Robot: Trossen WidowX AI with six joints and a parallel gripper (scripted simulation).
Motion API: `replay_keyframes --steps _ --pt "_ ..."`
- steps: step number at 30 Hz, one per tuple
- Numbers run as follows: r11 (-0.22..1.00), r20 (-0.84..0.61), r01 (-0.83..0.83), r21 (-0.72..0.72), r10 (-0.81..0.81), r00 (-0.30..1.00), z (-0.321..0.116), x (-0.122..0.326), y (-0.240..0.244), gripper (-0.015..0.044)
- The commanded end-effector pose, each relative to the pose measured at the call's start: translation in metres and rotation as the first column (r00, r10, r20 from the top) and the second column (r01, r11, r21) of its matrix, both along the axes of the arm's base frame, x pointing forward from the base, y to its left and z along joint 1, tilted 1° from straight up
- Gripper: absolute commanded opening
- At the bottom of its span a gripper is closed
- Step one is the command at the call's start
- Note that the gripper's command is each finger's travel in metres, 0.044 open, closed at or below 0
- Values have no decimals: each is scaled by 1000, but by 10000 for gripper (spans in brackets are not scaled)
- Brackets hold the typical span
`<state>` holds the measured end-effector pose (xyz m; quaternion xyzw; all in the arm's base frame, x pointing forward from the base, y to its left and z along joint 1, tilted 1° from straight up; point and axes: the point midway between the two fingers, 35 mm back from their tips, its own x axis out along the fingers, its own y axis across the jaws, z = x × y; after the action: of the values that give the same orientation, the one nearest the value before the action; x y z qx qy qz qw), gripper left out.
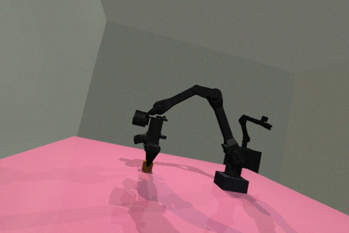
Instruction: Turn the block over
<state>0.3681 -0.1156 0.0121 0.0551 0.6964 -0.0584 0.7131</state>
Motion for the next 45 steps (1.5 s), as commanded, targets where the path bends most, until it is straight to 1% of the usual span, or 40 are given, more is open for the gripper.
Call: replay_keyframes --steps 1,6,23,25,26,29,36,45 --pt "1000 -6 2 -1 -2 1000 -3 -2 0 309" --pt "1000 -6 2 -1 -2 1000 -3 -2 0 178" --pt "1000 -6 2 -1 -2 1000 -3 -2 0 64" --pt "1000 -6 2 -1 -2 1000 2 -2 0 12" --pt "1000 -6 2 -1 -2 1000 8 -2 0 0" --pt "1000 -6 2 -1 -2 1000 26 -2 0 0" --pt "1000 4 2 -3 -2 1000 27 -2 0 0" --pt "1000 133 8 -20 -5 991 21 0 0 0"
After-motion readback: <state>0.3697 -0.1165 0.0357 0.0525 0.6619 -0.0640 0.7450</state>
